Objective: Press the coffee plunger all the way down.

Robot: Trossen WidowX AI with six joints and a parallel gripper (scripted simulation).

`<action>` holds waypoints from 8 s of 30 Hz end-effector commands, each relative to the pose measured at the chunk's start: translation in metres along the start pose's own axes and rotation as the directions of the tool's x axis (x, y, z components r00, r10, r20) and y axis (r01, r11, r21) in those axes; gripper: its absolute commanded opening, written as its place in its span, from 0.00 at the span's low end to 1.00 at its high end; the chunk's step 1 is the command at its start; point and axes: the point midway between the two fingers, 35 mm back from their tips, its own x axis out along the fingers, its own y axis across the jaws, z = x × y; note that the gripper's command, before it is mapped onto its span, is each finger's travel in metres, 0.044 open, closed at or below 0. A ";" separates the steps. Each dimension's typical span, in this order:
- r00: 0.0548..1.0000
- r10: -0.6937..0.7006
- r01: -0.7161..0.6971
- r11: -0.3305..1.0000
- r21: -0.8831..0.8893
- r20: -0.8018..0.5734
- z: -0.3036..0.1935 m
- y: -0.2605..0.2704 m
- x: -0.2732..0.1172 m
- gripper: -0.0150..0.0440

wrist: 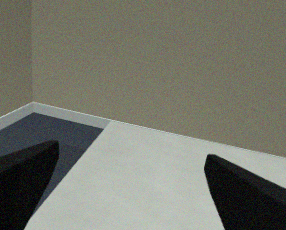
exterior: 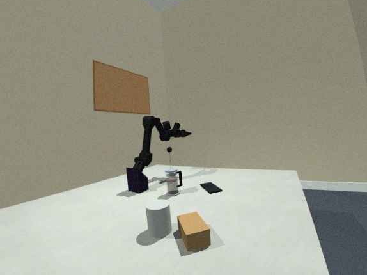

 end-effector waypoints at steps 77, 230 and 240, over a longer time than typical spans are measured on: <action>0.941 -0.042 0.038 0.999 -0.017 -0.336 0.004 -0.393 -0.014 1.00; 0.907 0.010 -0.014 1.000 -0.006 -0.421 -0.149 -0.412 0.071 0.45; 0.907 0.010 -0.014 1.000 -0.006 -0.421 -0.149 -0.413 0.073 0.45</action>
